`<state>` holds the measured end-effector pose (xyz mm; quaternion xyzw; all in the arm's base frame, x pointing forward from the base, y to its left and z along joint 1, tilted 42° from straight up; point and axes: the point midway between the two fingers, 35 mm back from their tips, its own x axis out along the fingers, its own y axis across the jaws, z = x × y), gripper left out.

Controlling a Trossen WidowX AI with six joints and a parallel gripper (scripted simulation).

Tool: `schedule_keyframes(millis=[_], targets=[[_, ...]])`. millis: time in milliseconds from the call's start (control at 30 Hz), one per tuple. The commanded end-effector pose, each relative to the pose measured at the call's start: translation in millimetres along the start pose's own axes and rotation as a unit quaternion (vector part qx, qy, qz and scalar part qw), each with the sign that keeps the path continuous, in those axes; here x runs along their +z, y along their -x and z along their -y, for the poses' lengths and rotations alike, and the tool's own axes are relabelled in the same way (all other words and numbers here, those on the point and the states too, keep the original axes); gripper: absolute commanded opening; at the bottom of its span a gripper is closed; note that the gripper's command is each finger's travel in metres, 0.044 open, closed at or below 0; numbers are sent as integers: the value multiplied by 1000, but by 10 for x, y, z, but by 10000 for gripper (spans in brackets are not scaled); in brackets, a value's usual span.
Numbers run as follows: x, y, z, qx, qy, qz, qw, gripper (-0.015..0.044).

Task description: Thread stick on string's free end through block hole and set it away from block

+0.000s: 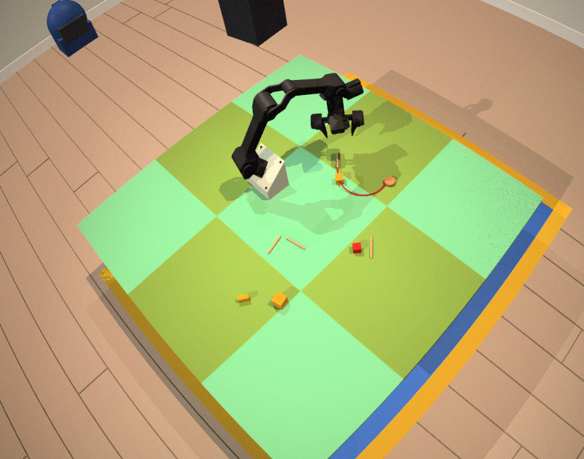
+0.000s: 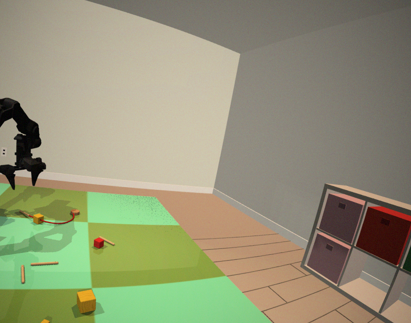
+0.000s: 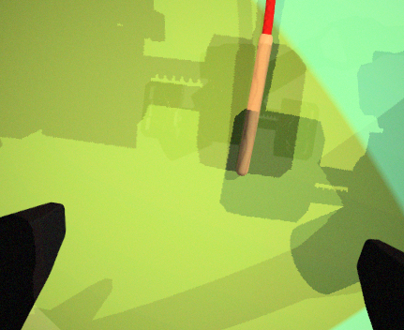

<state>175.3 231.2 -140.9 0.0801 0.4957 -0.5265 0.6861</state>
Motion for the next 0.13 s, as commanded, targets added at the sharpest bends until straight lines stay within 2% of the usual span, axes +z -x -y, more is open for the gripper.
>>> schedule_keyframes(millis=[0, 100], targets=[[0, 1, -1, 0, 0, 0, 1000, 440], [0, 1, -1, 0, 0, 0, 1000, 440]])
